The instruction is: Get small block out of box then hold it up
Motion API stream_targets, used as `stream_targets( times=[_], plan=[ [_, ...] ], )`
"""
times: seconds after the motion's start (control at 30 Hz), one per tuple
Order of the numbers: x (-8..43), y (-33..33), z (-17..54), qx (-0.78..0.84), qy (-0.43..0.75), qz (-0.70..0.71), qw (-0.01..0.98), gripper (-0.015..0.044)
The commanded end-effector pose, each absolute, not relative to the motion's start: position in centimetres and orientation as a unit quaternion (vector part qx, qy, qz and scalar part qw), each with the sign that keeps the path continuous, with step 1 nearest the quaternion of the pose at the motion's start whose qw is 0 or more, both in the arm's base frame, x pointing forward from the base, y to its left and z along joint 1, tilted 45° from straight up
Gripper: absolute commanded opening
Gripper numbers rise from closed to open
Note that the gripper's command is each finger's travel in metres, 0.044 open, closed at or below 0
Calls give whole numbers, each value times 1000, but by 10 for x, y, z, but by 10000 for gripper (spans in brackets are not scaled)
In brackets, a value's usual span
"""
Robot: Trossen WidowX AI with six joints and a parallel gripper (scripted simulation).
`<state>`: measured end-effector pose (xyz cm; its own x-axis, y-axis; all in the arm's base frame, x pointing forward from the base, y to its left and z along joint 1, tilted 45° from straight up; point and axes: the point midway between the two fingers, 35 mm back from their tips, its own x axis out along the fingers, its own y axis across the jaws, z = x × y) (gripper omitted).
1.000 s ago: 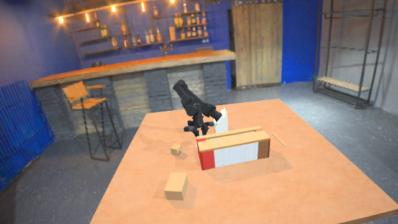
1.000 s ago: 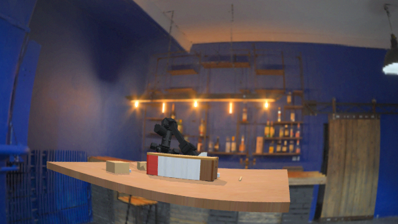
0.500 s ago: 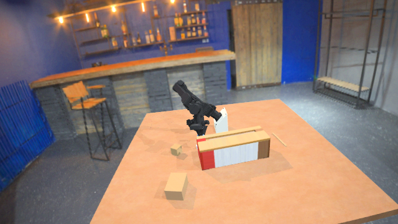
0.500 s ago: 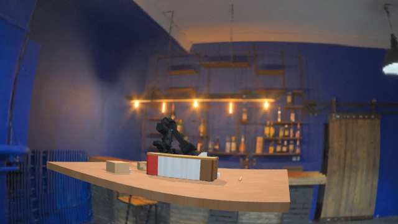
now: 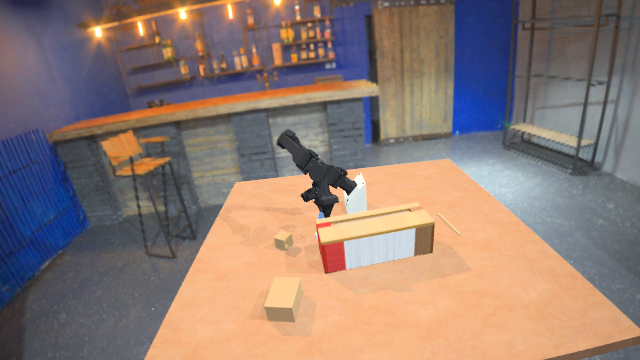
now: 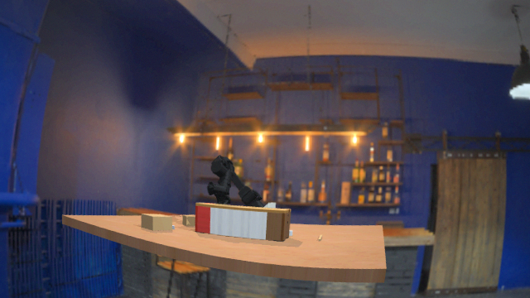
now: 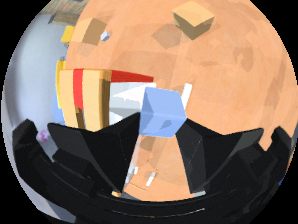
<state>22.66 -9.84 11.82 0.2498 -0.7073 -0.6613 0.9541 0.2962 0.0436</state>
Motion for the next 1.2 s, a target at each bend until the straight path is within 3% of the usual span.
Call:
stream_targets(
  times=[0.0, 0.57, 1.17],
  plan=[
    [227, -95, 121, 150, 320, -522, 776, 0],
    [223, -84, 128, -142, 479, -391, 773, 0],
    [220, -74, 137, -431, 585, -203, 656, 0]
  ],
)
